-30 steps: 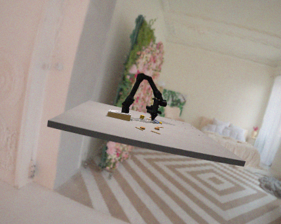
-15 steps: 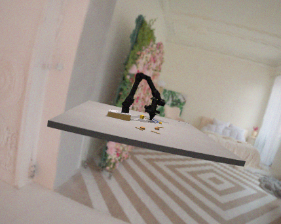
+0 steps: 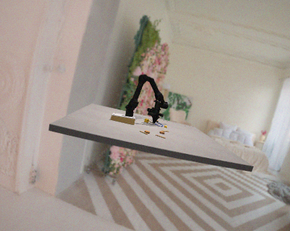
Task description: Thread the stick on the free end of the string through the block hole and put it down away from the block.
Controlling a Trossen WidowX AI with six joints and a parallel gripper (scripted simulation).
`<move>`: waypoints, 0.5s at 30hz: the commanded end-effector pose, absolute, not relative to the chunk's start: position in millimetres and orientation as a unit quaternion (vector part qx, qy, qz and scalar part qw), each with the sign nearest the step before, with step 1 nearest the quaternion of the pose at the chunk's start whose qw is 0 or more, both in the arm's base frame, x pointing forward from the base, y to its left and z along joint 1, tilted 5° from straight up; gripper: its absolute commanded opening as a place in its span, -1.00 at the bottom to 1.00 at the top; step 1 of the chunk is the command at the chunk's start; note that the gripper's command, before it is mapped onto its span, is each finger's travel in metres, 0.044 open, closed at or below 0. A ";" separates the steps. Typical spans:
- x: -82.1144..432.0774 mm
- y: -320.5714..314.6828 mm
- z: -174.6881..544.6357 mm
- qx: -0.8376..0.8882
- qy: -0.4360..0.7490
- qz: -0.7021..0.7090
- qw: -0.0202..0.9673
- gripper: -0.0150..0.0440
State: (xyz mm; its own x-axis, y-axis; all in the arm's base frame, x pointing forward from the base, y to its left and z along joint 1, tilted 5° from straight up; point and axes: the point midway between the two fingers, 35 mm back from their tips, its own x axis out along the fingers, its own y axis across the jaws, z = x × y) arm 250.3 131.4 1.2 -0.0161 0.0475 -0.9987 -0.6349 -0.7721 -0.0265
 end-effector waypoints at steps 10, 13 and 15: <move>239.1 140.1 1.7 -0.654 0.225 0.677 0.254 -0.49; 235.8 143.0 2.0 -0.653 0.225 0.677 0.254 -0.49; 233.6 144.9 2.2 -0.653 0.225 0.677 0.254 -0.49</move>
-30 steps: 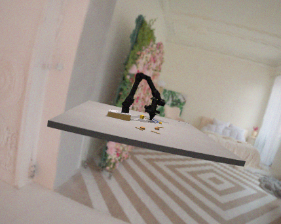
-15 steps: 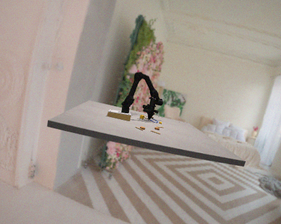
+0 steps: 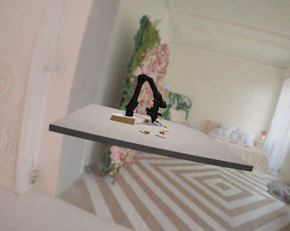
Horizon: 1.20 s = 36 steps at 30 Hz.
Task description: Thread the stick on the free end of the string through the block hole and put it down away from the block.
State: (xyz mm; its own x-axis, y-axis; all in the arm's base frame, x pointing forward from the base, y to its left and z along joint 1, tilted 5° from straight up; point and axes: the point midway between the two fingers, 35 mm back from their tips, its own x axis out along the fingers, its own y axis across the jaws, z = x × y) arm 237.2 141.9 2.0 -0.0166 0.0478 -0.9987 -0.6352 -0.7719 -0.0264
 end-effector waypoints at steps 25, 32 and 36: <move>205.9 167.9 5.1 -0.652 0.224 0.678 0.255 -0.49; 202.7 170.5 5.4 -0.653 0.224 0.678 0.252 -0.40; 202.7 170.5 5.4 -0.653 0.224 0.678 0.252 -0.08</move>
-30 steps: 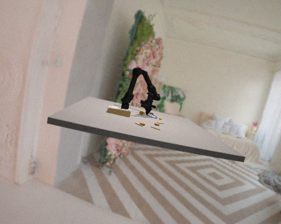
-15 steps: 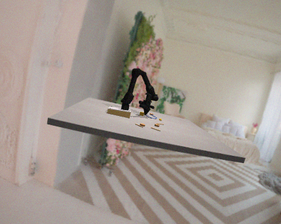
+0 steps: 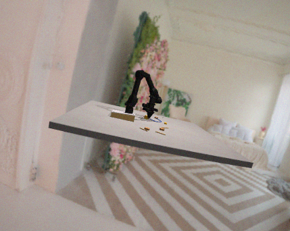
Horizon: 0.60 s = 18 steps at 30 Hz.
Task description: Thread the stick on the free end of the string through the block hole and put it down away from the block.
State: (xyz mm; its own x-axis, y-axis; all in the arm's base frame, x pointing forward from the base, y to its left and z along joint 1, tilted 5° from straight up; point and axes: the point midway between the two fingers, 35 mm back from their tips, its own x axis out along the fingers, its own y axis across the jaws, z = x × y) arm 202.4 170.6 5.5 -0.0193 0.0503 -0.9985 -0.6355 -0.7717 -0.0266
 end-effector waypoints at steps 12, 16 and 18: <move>206.2 165.1 85.6 -0.653 0.224 0.678 0.253 -0.08; 209.0 167.7 87.6 -0.657 0.219 0.673 0.261 -0.08; 208.2 168.5 87.6 -0.648 0.239 0.666 0.281 -0.08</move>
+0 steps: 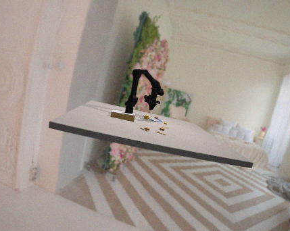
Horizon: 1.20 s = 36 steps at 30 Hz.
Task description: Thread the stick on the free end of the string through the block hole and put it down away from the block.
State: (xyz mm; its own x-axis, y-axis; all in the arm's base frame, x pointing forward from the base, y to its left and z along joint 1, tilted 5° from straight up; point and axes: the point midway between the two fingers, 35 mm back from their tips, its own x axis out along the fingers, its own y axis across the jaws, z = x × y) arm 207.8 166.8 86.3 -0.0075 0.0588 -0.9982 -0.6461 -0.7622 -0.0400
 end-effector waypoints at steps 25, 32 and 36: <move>178.0 192.2 87.2 -0.080 0.705 0.135 0.692 -0.08; 171.6 196.3 87.0 0.059 0.720 -0.008 0.692 -0.08; 168.2 198.4 87.0 0.138 0.715 -0.090 0.679 -0.08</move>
